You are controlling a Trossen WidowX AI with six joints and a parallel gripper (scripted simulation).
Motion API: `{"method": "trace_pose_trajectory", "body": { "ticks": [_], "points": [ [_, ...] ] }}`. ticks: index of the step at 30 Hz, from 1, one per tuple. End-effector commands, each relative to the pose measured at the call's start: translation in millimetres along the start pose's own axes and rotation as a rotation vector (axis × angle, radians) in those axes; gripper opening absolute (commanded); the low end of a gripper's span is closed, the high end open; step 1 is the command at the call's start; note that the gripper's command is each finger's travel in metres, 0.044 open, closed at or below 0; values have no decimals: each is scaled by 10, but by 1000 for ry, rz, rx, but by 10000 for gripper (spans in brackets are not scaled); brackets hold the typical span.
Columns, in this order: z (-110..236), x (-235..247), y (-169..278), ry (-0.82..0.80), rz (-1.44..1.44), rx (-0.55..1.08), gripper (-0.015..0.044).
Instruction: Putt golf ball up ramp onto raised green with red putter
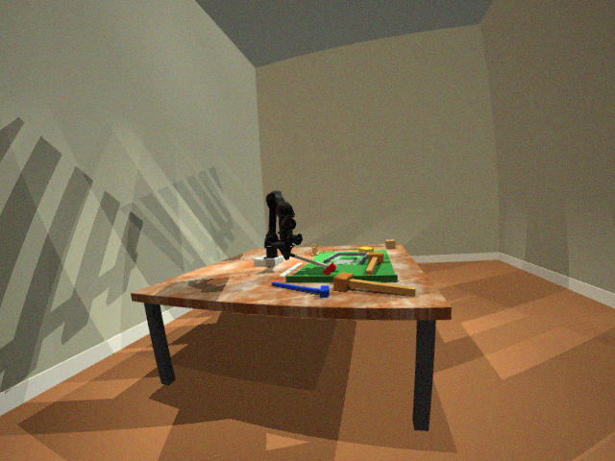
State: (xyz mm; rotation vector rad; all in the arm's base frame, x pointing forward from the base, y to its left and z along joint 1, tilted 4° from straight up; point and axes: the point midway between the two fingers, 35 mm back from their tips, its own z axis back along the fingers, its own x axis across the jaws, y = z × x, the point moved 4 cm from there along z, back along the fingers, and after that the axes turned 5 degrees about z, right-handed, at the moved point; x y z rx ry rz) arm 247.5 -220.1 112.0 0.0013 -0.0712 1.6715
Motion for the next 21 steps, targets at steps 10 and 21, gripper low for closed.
{"method": "trace_pose_trajectory", "body": {
  "ticks": [10,21],
  "points": [
    [-8,-159,16,7,-10,-5,0],
    [-11,1150,-114,-1,-5,-9,0]
  ]
}}
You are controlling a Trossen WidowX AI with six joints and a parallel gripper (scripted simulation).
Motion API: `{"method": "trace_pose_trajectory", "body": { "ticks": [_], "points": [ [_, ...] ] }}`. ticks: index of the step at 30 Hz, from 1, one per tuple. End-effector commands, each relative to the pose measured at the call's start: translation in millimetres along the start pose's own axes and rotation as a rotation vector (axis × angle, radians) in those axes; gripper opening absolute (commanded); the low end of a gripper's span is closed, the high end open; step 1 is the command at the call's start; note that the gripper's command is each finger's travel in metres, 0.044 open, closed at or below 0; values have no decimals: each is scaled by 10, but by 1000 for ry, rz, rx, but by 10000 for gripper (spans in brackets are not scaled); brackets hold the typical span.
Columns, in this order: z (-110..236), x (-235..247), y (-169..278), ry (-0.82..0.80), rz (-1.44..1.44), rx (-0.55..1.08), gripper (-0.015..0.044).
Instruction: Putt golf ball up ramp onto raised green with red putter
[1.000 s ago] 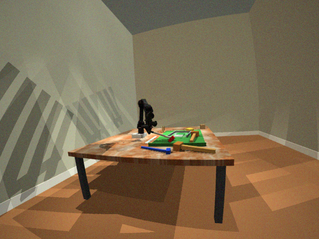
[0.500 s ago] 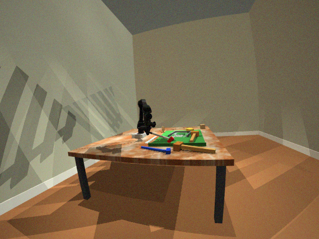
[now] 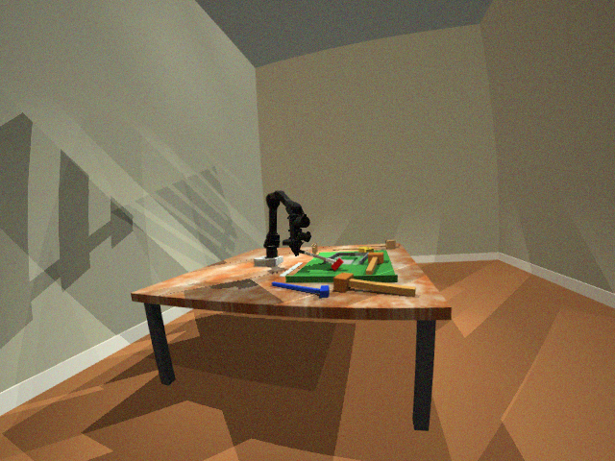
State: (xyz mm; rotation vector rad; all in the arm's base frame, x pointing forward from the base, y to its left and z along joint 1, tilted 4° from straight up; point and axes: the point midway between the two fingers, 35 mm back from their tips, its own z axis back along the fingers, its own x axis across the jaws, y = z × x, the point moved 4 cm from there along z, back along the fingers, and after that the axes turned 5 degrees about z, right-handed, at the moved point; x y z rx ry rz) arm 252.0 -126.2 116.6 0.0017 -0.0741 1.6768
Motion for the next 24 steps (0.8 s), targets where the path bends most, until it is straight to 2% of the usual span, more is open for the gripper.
{"method": "trace_pose_trajectory", "body": {
  "ticks": [1,7,17,24],
  "points": [
    [-12,238,30,1,-10,-8,0],
    [101,233,21,1,-10,-8,0],
    [580,238,33,1,-10,-8,0],
    [495,240,32,-3,-12,-2,0]
  ]
}}
